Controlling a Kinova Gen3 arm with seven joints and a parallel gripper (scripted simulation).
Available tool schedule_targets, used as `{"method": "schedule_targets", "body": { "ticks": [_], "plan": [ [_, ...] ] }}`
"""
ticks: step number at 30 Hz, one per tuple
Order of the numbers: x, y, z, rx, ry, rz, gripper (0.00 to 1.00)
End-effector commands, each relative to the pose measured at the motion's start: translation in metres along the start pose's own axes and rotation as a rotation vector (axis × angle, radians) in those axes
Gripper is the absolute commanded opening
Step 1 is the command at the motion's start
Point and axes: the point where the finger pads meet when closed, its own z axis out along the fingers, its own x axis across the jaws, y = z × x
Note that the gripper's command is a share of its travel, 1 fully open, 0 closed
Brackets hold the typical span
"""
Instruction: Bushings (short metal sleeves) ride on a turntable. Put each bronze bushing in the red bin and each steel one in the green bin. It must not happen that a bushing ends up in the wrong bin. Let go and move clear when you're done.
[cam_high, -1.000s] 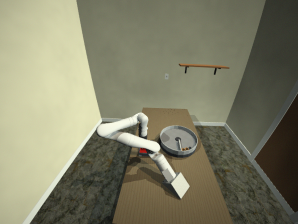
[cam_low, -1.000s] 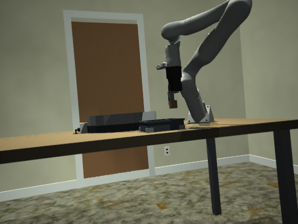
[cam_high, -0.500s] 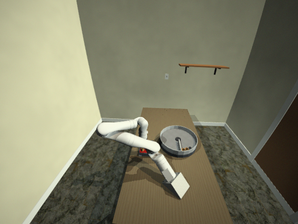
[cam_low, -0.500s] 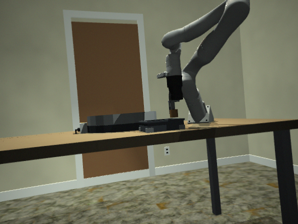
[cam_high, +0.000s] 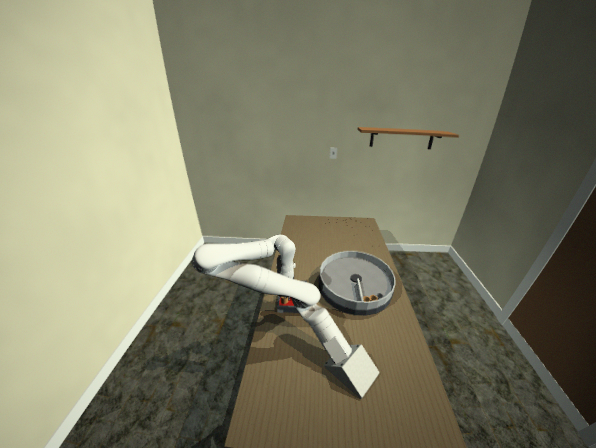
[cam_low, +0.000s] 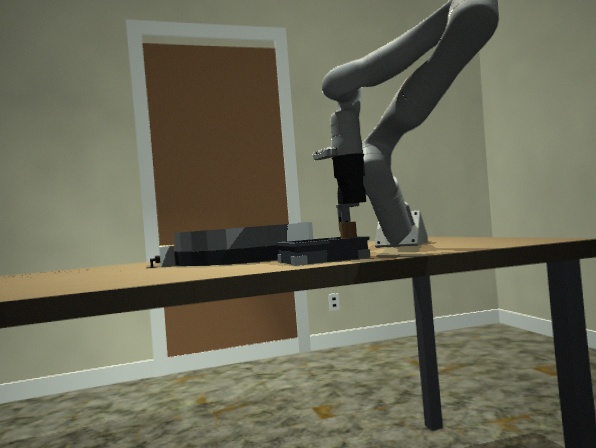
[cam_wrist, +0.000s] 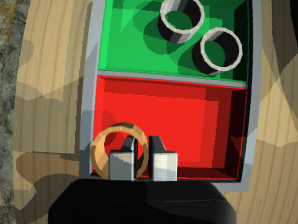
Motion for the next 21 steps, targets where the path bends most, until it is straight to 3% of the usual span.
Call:
{"method": "schedule_targets", "body": {
  "ticks": [1,10,11,21],
  "plan": [
    [0.0009,0.0003,0.0034,0.018,-0.011,0.002,0.00],
    [0.0009,0.0003,0.0059,0.019,-0.011,0.002,0.00],
    [-0.0002,0.0000,0.0064,-0.010,0.006,0.001,0.00],
    [0.0002,-0.0002,0.0128,0.006,-0.004,0.002,0.00]
  ]
}}
